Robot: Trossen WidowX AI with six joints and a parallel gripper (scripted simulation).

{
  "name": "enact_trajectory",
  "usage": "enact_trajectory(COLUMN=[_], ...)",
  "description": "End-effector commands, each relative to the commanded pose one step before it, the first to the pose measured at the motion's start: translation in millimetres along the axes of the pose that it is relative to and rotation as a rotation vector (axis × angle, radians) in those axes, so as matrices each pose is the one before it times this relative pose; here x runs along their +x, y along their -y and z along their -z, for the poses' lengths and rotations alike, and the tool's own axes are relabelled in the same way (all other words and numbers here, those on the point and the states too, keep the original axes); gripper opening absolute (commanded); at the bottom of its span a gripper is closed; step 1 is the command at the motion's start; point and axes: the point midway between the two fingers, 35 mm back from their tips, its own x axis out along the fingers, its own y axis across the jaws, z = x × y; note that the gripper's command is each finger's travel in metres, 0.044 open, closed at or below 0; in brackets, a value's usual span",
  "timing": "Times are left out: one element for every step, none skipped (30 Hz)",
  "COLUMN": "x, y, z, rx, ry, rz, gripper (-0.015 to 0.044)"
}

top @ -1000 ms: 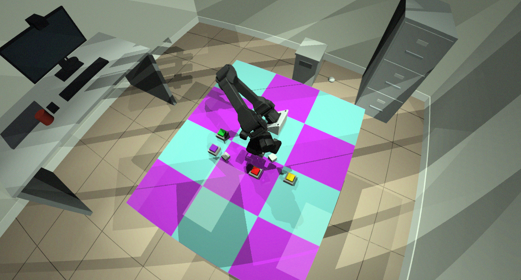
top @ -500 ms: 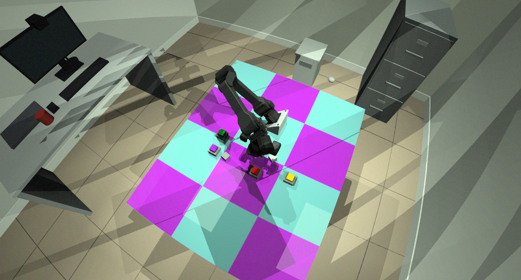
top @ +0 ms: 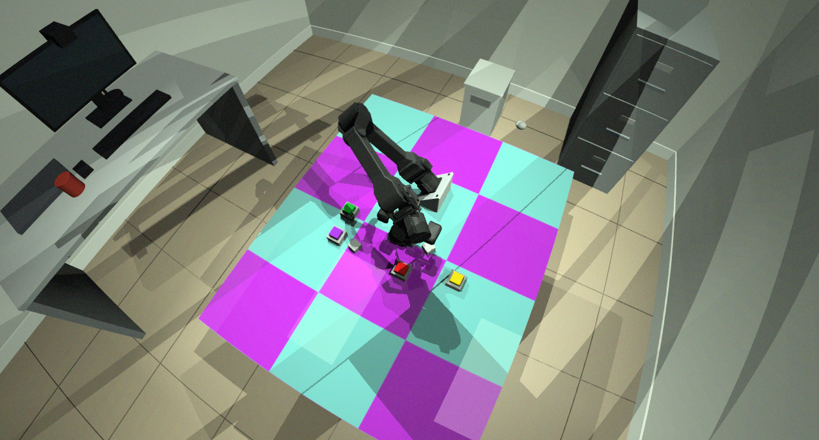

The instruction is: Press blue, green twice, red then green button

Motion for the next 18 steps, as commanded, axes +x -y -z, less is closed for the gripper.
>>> enact_trajectory(x=[1.3, 0.0, 0.0, -3.74, -7.54, -11.45, -7.71, -2.58, 0.0, 0.0, 0.0, -1.95, -5.88, -9.88, -12.86, -12.95, -10.07, -6.05], y=[0.86, 0.0, 0.0, -0.87, -0.1, 0.16, 0.32, 0.15, 0.0, 0.0, 0.0, -0.14, -0.37, -0.46, -0.29, 0.08, 0.33, 0.31], z=[0.85, 0.0, 0.0, -0.87, -0.11, 0.28, 0.49, 0.22, 0.0, 0.0, 0.0, -0.23, -0.58, -0.66, -0.28, 0.36, 0.71, 0.6], rx=[-0.0061, 0.0, 0.0, 0.0054, -0.0017, -0.0023, -0.0014, -0.0005, 0.0, 0.0, 0.0, -0.0001, -0.0002, -0.0003, -0.0003, -0.0001, 0.0, 0.0], ry=[-0.00249, 0.0, 0.0, 0.00214, -0.00064, -0.00102, -0.0007, -0.00023, 0.0, 0.0, 0.0, 0.00001, 0.00001, -0.00005, -0.00018, -0.00028, -0.00026, -0.00017], rz=[0.00472, 0.0, 0.0, -0.00451, 0.00042, 0.00129, 0.0013, 0.00051, 0.0, 0.0, 0.0, -0.00026, -0.00068, -0.00085, -0.00056, 0.00004, 0.00045, 0.00045], gripper=[0.002, 0.002, 0.002, 0.002, 0.002, 0.002, 0.002, 0.002, 0.002, 0.002, 0.002, 0.002, 0.002, 0.002, 0.002, 0.002, 0.002, 0.002])
